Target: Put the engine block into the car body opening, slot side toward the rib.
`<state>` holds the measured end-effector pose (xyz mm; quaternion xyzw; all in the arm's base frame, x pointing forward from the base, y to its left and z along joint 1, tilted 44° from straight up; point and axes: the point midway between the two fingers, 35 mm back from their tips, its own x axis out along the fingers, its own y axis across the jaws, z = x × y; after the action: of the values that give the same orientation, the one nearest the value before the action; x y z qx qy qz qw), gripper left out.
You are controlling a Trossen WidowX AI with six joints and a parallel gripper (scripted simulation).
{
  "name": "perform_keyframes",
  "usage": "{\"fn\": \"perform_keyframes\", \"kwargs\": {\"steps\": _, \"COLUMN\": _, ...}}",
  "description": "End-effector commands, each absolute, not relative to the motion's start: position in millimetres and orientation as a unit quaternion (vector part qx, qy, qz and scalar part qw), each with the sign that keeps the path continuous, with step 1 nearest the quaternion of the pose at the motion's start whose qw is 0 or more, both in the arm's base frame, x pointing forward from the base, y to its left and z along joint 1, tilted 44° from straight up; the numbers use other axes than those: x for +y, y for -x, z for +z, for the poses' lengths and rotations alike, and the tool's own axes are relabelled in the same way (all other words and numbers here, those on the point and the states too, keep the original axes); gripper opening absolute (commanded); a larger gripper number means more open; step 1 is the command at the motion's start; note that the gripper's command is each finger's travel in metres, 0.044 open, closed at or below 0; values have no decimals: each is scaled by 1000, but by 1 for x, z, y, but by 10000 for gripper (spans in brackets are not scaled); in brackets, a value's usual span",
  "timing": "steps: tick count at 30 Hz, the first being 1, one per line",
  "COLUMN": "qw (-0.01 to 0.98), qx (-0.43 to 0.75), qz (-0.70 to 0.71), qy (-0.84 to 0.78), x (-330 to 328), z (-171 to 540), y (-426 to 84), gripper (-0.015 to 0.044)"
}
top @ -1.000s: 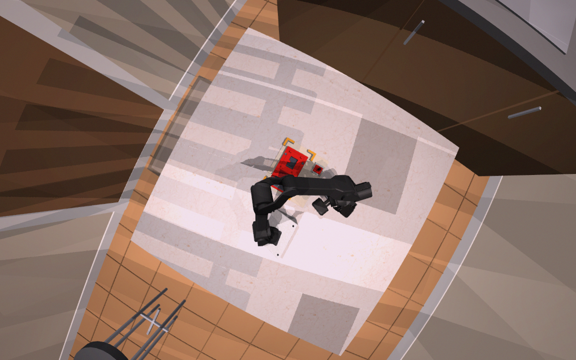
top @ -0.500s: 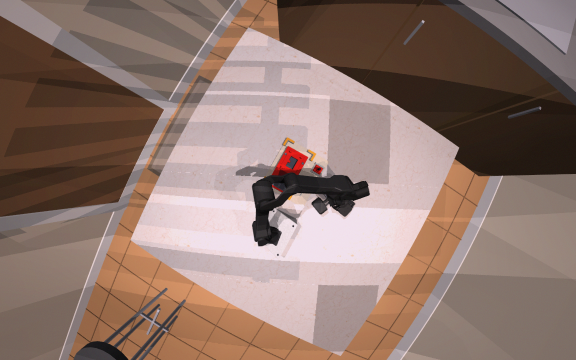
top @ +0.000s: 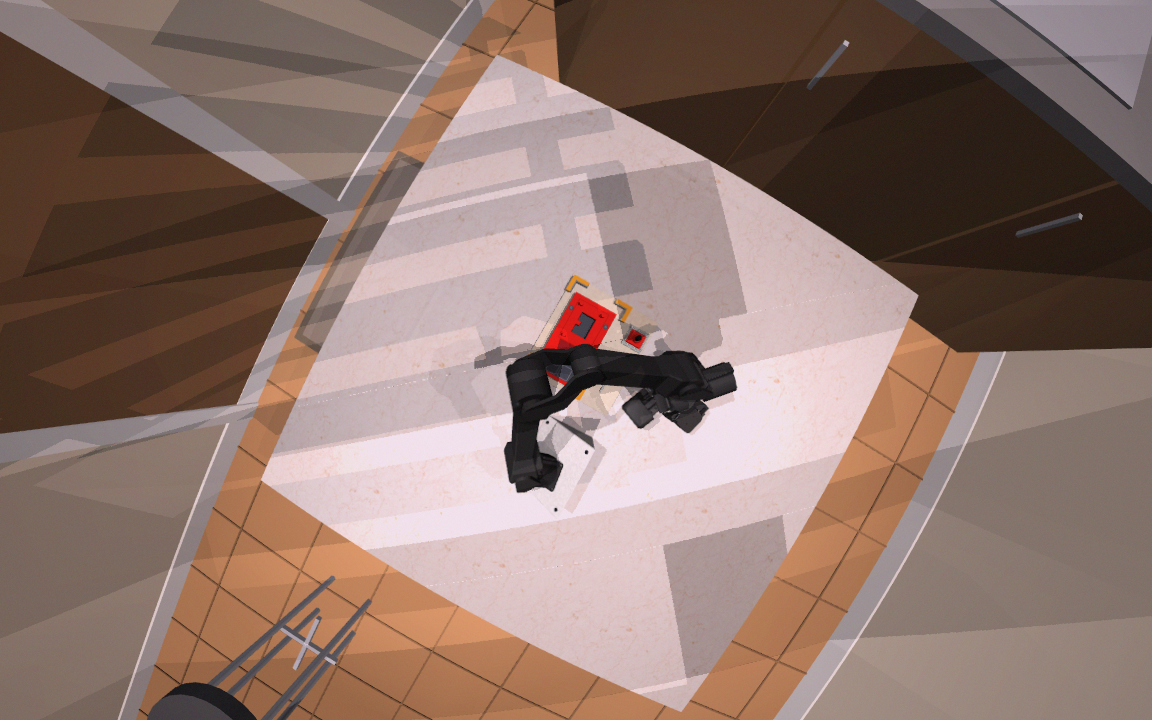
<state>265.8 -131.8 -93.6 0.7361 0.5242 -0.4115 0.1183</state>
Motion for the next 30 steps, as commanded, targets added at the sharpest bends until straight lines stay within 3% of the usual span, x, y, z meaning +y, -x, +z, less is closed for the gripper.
{"fn": "perform_keyframes", "kwargs": {"steps": 1, "qw": 116, "qx": 523, "qz": -411, "qy": -737, "x": -131, "z": -94, "y": -266, "gripper": 118}}
{"fn": "perform_keyframes", "kwargs": {"steps": 6, "qw": 116, "qx": 523, "qz": -411, "qy": -737, "x": -131, "z": -94, "y": -266, "gripper": 85}}
{"fn": "perform_keyframes", "kwargs": {"steps": 10, "qw": 116, "qx": 523, "qz": -412, "qy": -737, "x": -135, "z": -91, "y": -266, "gripper": 0}}
{"fn": "perform_keyframes", "kwargs": {"steps": 30, "qw": 118, "qx": 522, "qz": -414, "qy": -737, "x": -180, "z": -49, "y": -264, "gripper": 0}}
